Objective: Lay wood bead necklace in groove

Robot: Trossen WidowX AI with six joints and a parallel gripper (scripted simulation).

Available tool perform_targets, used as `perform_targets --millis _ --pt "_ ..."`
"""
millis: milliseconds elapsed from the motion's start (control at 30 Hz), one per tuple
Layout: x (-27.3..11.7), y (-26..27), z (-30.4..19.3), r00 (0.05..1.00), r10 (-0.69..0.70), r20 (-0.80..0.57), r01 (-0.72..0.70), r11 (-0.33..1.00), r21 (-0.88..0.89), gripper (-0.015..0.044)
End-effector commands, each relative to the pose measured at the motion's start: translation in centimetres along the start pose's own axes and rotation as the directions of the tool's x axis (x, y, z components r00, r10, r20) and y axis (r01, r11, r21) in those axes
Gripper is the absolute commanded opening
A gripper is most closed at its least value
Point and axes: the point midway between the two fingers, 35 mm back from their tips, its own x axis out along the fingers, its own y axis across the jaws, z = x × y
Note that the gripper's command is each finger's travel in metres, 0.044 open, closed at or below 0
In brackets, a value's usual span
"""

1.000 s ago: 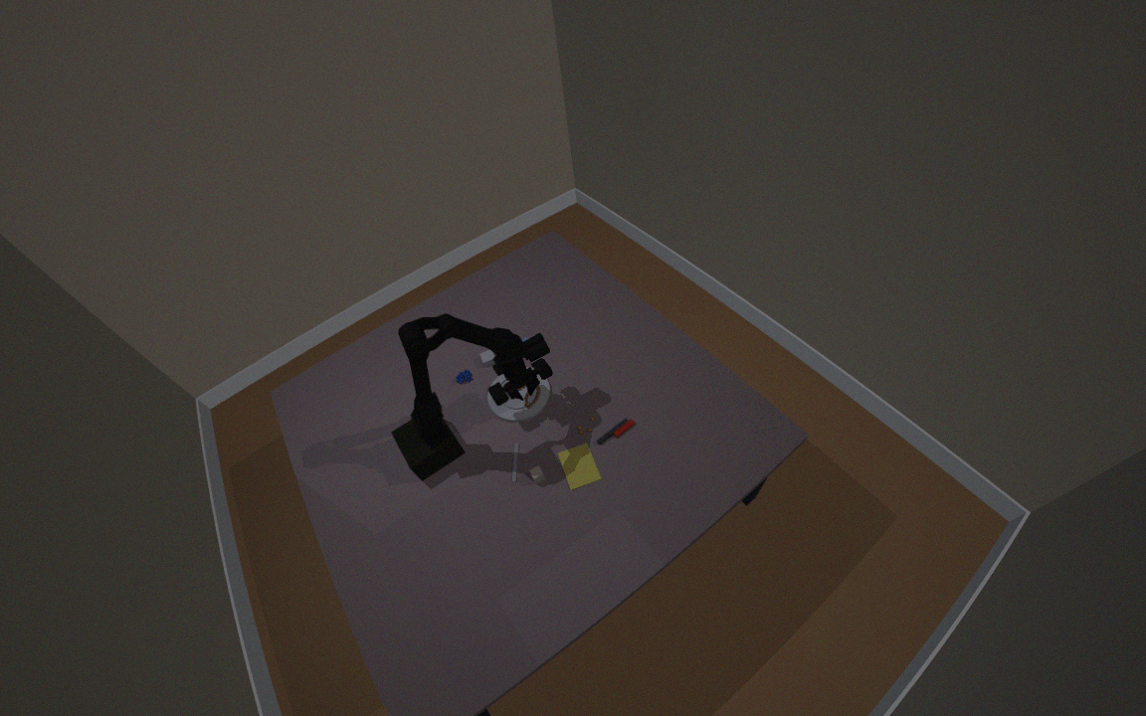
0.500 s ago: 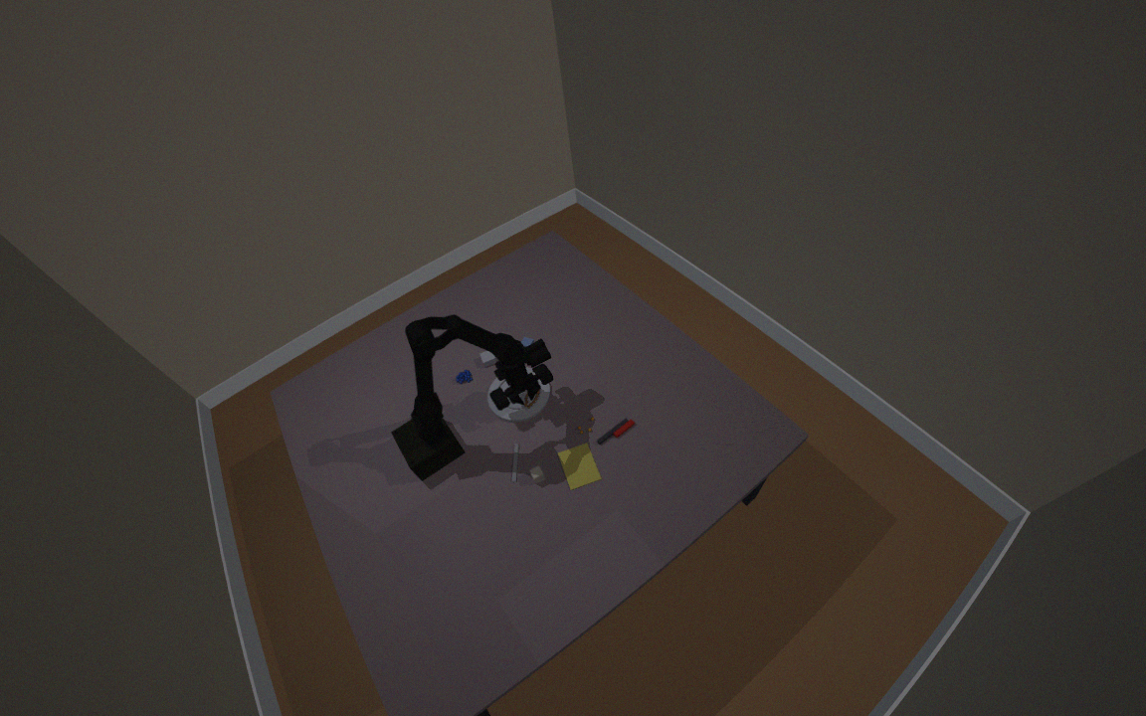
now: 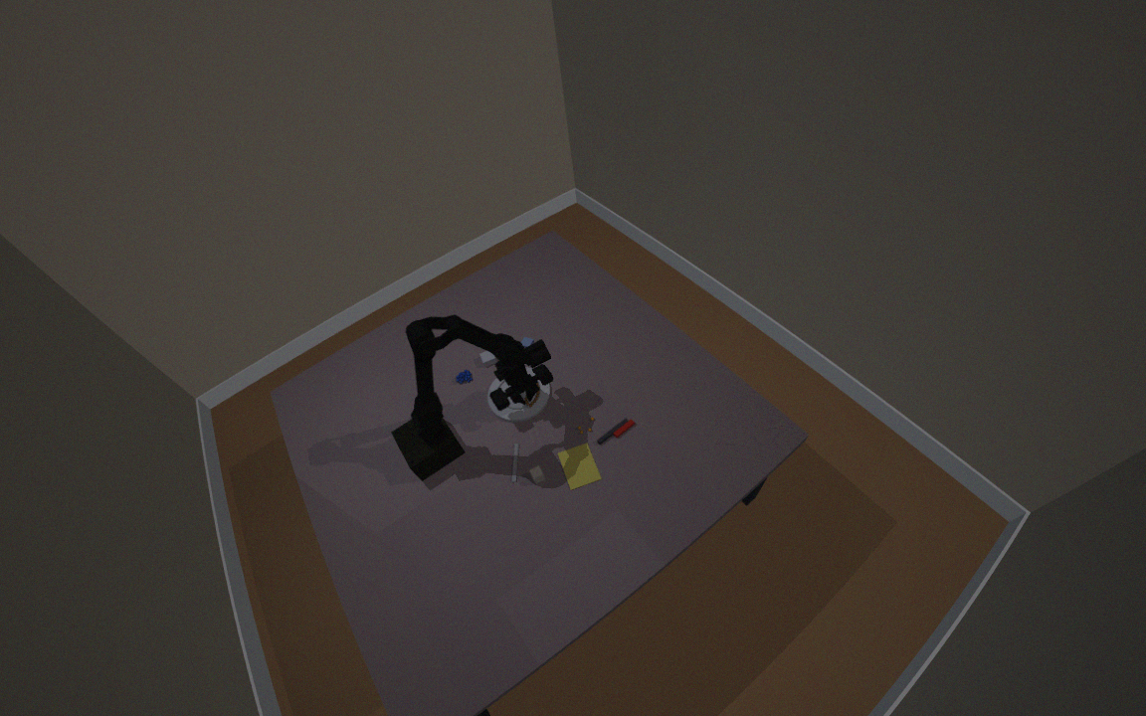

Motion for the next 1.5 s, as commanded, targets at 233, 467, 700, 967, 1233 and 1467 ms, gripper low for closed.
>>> perform_targets --millis 233,467,700,967,1233,1467 --pt "0.0 0.0 0.0 1.000 0.000 -0.001 0.000 1.000 0.000 0.0000" --pt "0.0 0.0 0.0 1.000 0.000 -0.001 0.000 1.000 0.000 0.0000" --pt "0.0 0.0 0.0 1.000 0.000 -0.001 0.000 1.000 0.000 0.0000" --pt "-0.6 0.1 0.0 1.000 0.002 0.000 -0.002 1.000 -0.004 0.0000" --pt "-0.6 1.6 -0.7 1.000 0.003 0.000 -0.003 1.000 -0.004 0.0000" --pt "-0.5 2.7 -1.2 1.000 0.004 -0.001 -0.004 1.000 -0.004 0.0000"
